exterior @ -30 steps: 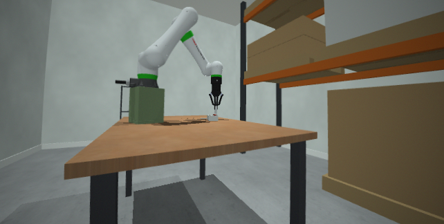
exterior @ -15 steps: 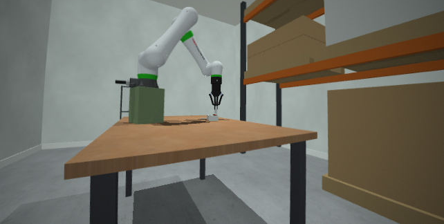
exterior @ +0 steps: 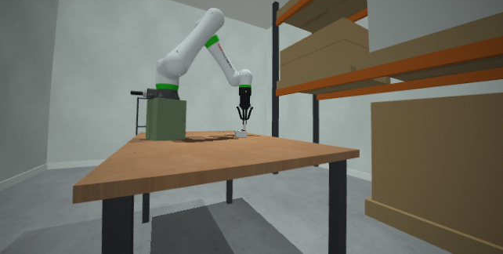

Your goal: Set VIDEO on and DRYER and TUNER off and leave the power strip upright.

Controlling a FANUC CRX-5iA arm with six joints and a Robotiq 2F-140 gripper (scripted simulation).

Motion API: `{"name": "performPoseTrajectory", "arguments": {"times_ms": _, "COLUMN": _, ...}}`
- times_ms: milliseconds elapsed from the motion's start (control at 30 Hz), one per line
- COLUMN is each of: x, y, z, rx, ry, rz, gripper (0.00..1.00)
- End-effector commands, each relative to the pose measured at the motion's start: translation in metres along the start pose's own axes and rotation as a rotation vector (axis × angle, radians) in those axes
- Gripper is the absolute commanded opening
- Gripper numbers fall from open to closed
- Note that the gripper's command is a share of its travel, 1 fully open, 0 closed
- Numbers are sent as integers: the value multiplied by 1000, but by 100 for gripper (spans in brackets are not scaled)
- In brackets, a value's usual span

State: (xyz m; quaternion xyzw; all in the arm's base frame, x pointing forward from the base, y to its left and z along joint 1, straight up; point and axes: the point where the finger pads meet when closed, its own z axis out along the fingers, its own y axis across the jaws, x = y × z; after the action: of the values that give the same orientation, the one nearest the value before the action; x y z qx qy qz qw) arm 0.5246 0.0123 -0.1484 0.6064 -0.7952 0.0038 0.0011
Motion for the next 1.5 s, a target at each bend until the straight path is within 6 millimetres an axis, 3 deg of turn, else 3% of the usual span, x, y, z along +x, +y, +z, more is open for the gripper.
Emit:
{"name": "performPoseTrajectory", "arguments": {"times_ms": 0, "x": 0, "y": 0, "z": 1, "rx": 0, "ry": 0, "rz": 0, "gripper": 0}}
{"name": "performPoseTrajectory", "arguments": {"times_ms": 1467, "x": 0, "y": 0, "z": 4, "rx": 0, "ry": 0, "rz": 0, "gripper": 0}}
